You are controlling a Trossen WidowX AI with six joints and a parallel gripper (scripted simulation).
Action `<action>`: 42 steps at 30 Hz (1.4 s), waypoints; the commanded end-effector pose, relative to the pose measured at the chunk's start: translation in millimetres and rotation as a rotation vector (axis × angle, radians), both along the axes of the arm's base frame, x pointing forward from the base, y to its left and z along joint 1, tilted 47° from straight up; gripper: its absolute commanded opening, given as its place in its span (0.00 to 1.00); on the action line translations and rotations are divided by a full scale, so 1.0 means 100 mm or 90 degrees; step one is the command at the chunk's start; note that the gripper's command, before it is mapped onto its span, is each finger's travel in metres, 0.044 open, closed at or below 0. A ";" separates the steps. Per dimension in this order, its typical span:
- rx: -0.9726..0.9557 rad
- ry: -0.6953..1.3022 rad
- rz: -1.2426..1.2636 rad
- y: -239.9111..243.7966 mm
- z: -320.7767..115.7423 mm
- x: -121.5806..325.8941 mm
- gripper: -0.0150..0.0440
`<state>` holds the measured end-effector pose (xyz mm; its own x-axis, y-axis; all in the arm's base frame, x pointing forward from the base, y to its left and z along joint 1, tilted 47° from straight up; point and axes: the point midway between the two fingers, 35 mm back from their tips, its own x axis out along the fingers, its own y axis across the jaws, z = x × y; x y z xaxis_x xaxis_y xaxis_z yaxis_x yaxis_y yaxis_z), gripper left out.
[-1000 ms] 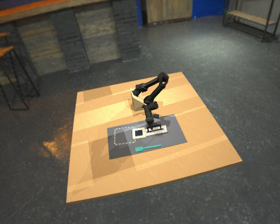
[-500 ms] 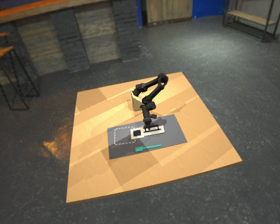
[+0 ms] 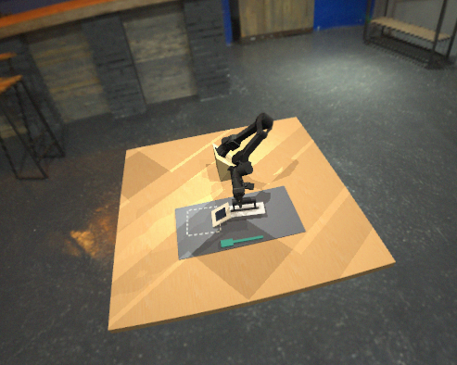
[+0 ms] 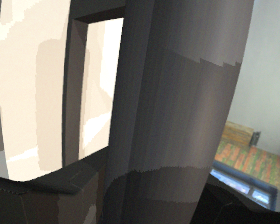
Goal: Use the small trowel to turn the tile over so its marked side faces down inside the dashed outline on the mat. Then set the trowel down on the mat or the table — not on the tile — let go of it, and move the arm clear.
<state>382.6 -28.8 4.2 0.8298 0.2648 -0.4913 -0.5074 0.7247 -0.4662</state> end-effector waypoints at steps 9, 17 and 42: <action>-0.010 -0.008 -0.007 -0.40 -0.02 -0.08 0.25; -0.011 -0.007 -0.007 -0.59 -0.16 -0.14 0.25; -0.012 -0.007 -0.007 -0.70 -0.19 -0.16 0.25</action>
